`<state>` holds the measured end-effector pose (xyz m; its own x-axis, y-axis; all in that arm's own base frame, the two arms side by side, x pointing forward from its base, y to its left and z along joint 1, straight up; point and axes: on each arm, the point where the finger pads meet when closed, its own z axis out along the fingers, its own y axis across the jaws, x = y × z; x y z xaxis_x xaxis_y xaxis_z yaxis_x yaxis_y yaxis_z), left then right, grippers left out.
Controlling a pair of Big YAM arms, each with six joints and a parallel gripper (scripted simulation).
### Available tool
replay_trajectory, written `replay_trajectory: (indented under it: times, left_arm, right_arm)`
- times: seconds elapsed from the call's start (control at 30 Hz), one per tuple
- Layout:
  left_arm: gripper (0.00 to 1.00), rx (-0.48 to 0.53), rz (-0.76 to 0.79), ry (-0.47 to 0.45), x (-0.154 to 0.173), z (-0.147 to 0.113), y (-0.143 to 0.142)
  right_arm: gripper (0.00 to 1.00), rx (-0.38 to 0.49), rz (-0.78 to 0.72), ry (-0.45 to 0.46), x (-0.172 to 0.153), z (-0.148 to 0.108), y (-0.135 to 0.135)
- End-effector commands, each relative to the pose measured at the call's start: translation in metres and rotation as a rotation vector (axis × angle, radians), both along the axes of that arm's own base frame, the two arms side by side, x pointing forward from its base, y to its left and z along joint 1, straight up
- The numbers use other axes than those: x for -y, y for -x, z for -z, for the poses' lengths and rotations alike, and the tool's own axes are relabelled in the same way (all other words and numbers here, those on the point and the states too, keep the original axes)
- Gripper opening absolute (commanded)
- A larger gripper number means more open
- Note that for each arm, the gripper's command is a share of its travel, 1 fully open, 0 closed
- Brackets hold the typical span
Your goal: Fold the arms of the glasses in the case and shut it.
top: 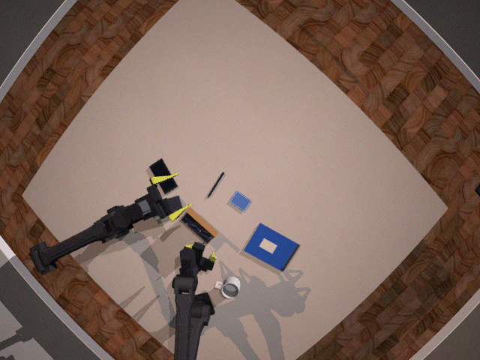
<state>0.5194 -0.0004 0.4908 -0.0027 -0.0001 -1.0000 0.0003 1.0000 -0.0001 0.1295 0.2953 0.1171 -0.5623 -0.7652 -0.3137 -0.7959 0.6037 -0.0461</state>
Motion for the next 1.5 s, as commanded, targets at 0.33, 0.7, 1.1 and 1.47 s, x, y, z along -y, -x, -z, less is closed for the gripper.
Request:
replay_trajectory:
  times: [0.33,0.7,1.1,1.47]
  left_arm:
    - [1.00,0.055,-0.012,0.005,-0.005,-0.032,0.005]
    - [1.00,0.055,-0.012,0.005,-0.005,-0.032,0.005]
    - [1.00,0.055,-0.012,0.005,-0.005,-0.032,0.005]
    - [1.00,0.055,-0.012,0.005,-0.005,-0.032,0.005]
  right_arm:
    - [0.96,-0.051,-0.274,0.025,-0.009,-0.020,-0.017]
    - [0.96,-0.091,-0.432,0.011,-0.007,-0.025,-0.023]
    - [0.96,-0.123,-0.608,-0.030,-0.004,-0.032,-0.028]
    - [0.96,-0.133,-0.794,-0.104,-0.001,-0.043,-0.037]
